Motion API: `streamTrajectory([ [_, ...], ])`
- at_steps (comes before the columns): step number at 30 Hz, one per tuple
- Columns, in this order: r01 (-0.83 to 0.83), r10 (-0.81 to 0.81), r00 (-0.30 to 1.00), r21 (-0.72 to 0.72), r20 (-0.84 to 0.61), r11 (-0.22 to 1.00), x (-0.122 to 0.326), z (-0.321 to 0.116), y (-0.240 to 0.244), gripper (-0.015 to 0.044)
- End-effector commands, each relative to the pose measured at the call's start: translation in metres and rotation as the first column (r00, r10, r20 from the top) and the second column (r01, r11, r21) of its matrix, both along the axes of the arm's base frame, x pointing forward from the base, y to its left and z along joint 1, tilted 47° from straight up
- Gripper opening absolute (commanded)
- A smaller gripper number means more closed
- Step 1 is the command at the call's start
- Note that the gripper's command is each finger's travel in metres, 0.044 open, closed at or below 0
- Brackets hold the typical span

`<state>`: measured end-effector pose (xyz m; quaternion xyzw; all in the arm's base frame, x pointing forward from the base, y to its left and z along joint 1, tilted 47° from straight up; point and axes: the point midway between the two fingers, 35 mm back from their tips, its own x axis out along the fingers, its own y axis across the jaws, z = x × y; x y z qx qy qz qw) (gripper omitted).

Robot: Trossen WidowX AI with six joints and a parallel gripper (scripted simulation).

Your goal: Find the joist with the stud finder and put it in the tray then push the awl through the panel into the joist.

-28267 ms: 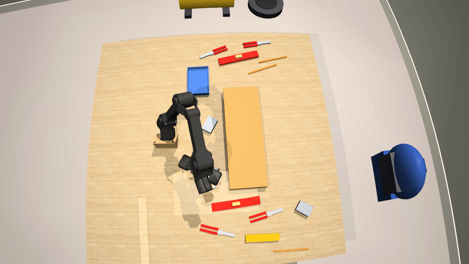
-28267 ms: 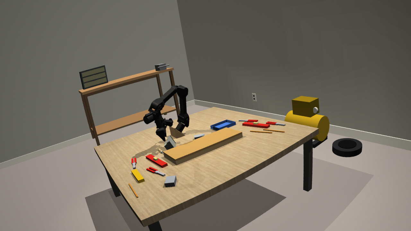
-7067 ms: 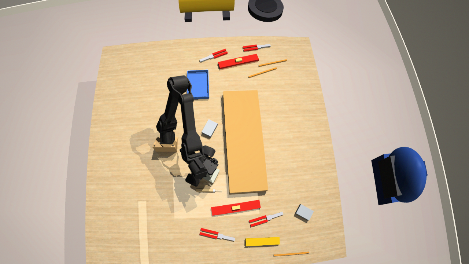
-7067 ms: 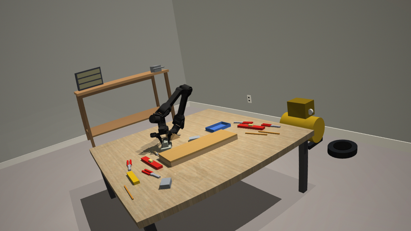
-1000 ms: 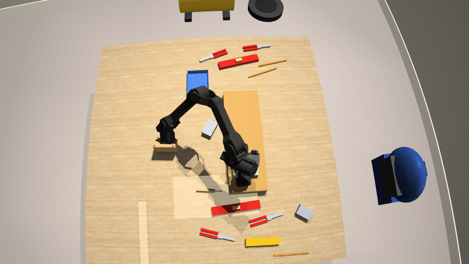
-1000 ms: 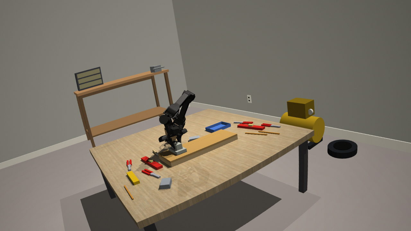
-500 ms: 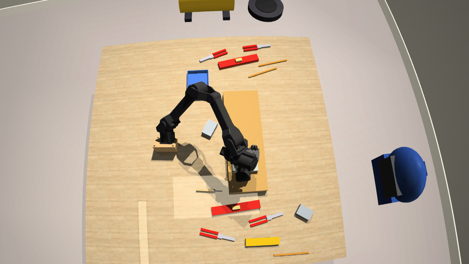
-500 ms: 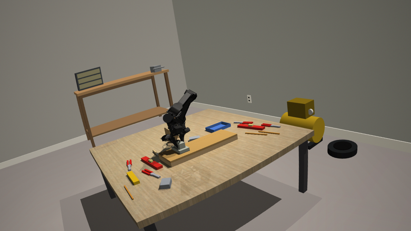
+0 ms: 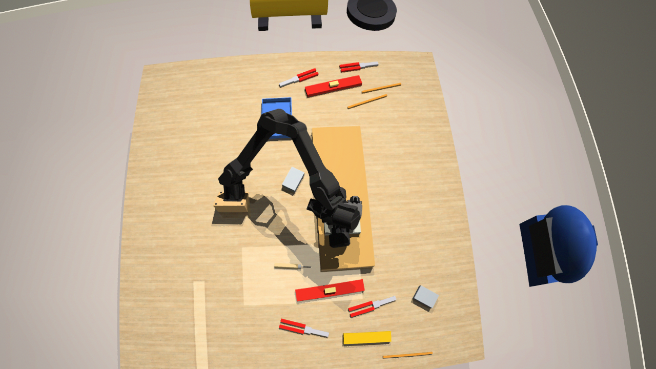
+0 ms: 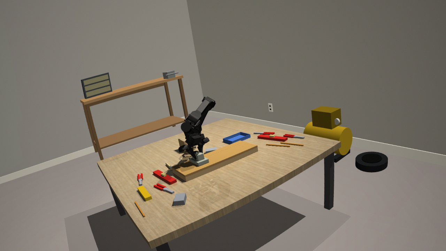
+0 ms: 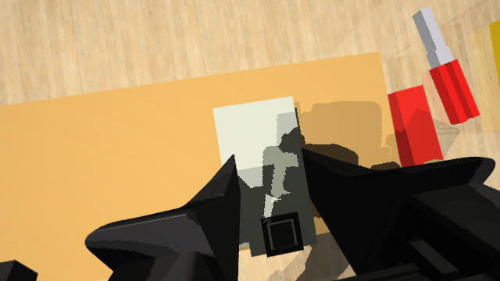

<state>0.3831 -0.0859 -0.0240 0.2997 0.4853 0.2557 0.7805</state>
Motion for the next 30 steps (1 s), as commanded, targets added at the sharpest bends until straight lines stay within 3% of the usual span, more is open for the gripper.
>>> streamTrajectory([
  [1,-0.006,0.006,1.0,0.01,0.004,1.0,-0.001,0.008,0.009,0.0],
  [30,-0.006,0.006,1.0,0.012,0.003,1.0,-0.005,0.037,0.037,0.0],
])
